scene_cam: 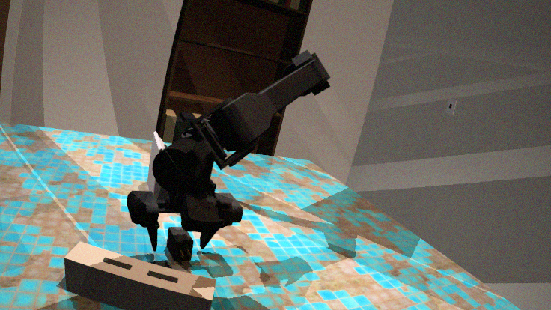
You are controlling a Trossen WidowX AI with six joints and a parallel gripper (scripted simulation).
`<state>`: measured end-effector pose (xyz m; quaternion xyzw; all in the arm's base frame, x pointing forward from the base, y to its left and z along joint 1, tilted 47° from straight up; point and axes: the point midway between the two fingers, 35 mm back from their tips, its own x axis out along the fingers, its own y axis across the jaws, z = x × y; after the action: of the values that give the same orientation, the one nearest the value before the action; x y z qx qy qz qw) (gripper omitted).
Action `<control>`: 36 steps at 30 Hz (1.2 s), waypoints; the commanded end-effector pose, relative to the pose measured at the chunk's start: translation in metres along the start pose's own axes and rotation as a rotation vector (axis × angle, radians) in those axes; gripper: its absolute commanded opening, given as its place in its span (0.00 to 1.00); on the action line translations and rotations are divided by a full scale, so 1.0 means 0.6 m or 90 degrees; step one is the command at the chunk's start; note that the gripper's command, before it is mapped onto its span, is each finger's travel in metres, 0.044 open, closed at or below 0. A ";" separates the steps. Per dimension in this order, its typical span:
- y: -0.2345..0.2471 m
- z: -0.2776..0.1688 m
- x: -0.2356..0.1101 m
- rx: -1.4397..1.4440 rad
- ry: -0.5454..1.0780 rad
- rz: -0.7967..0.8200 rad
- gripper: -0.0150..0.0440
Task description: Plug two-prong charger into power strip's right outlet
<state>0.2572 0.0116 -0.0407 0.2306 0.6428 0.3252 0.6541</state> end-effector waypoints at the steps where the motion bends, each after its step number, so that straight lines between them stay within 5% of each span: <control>1: 0.000 0.001 -0.001 0.000 -0.001 0.000 0.87; 9: 0.000 0.001 -0.001 0.000 -0.001 0.000 0.51; 16: 0.000 0.001 -0.001 0.000 -0.001 0.000 0.43; 20: -0.001 0.000 -0.013 0.000 0.000 -0.001 0.25; 36: -0.010 -0.011 -0.091 0.019 0.001 0.003 0.25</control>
<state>0.2540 -0.0314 -0.0068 0.2390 0.6439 0.3204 0.6524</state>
